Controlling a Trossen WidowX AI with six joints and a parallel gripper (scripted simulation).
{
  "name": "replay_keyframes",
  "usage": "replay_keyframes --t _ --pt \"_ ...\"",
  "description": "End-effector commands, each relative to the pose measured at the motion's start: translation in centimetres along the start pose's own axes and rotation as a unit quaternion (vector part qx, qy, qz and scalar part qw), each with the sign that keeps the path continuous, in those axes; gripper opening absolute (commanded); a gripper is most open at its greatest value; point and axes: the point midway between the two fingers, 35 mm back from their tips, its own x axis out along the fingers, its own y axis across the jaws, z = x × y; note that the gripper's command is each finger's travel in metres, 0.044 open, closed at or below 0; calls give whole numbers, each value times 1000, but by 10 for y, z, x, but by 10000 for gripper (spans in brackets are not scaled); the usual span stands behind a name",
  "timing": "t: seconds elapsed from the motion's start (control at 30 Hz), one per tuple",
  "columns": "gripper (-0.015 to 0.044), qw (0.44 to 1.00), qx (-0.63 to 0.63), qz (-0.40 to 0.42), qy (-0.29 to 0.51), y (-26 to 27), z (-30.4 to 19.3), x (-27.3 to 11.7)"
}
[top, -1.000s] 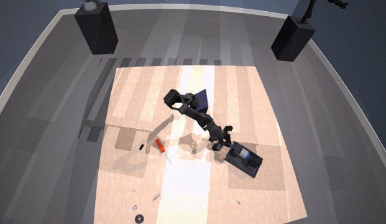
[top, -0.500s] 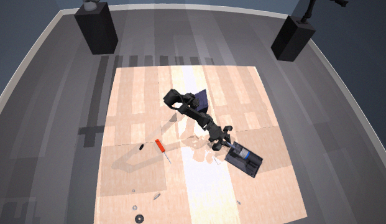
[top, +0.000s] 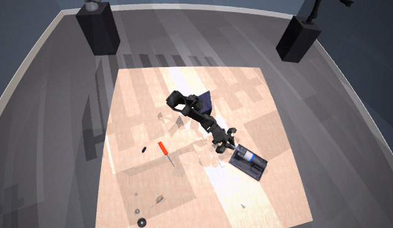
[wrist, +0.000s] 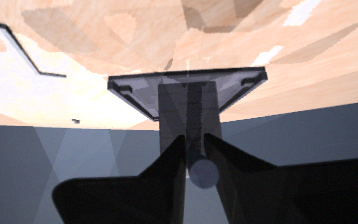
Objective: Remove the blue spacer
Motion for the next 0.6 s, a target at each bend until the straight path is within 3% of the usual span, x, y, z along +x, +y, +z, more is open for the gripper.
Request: replay_keyframes --t 0.0,0.57 --pt "0 1000 -1 -1 -1 0 1 -1" --pt "0 1000 -1 -1 -1 0 2 -2"
